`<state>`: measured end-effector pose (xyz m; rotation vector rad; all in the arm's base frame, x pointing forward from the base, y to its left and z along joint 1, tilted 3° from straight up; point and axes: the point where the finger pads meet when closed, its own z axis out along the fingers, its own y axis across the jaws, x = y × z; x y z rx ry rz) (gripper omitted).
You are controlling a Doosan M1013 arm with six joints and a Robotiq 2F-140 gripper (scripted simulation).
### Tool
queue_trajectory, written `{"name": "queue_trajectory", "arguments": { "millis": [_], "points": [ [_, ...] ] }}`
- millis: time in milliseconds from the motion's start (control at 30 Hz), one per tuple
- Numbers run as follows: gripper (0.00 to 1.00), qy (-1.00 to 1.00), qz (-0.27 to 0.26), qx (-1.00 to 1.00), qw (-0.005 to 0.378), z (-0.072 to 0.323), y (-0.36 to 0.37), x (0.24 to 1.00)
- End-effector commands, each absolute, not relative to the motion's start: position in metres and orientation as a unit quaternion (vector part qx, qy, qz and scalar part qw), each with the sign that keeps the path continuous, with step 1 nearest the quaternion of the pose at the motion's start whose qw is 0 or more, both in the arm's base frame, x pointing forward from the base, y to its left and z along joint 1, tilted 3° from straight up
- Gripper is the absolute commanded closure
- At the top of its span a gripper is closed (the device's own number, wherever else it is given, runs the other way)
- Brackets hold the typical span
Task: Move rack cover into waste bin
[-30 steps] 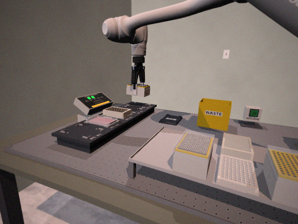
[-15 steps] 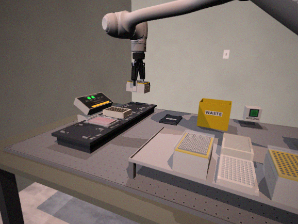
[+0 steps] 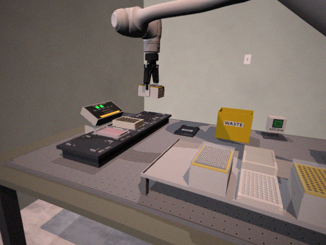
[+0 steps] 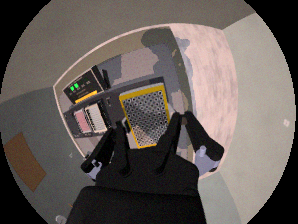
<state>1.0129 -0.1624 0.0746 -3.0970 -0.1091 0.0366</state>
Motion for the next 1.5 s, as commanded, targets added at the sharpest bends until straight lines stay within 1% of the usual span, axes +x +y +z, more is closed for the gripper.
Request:
{"name": "queue_trajectory", "arguments": {
  "millis": [0,1467],
  "points": [
    [1.0,-0.035,0.012,-0.999,0.021,0.08,-0.163,1.013],
    [1.0,-0.035,0.012,-0.999,0.021,0.143,-0.165,1.015]
  ]
}}
